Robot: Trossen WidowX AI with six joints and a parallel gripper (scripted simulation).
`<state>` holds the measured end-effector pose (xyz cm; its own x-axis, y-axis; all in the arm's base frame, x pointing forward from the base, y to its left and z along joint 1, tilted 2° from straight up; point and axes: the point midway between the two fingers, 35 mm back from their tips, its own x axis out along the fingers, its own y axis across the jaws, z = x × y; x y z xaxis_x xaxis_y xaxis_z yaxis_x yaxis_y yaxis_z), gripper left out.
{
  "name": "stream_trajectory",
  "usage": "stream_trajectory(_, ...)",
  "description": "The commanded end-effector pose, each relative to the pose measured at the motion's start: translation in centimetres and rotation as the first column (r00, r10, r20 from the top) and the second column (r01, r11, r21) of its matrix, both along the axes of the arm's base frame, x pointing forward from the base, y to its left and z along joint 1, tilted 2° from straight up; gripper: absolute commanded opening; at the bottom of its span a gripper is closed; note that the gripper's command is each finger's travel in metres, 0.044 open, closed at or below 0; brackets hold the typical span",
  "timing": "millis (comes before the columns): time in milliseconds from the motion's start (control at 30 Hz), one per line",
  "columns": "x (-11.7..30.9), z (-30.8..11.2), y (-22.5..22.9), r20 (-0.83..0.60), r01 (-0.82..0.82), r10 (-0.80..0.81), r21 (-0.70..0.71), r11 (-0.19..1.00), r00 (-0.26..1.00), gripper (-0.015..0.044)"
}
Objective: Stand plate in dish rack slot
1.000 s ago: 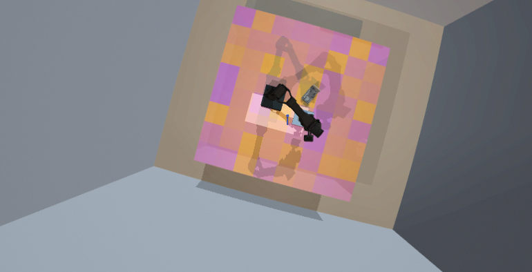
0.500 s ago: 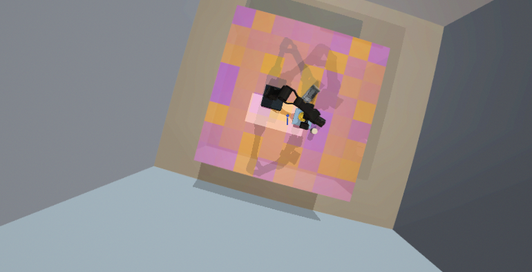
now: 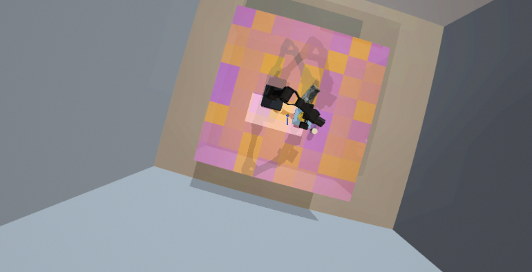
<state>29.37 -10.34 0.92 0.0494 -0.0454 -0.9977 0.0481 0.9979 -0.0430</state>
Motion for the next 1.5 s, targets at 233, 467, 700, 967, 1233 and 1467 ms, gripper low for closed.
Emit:
stream_trajectory(233, 0.1, -2.0, 0.0, -0.006, 0.004, -0.004, 0.007, 1.000, 1.000, 0.0400)
stream_trajectory(467, 0.1, -3.1, -0.1, -0.006, 0.004, -0.004, 0.007, 1.000, 1.000, 0.0400)
stream_trajectory(700, 0.2, -4.2, -0.1, -0.006, 0.004, -0.004, 0.007, 1.000, 1.000, 0.0400)
stream_trajectory(967, 0.2, -4.4, -0.1, -0.006, 0.004, -0.004, 0.007, 1.000, 1.000, 0.0399)
stream_trajectory(1233, 0.2, -4.4, -0.1, -0.006, 0.004, -0.004, 0.007, 1.000, 1.000, 0.0366)
stream_trajectory(1467, 0.2, -4.4, -0.1, -0.006, 0.004, -0.004, 0.007, 1.000, 1.000, 0.0280)
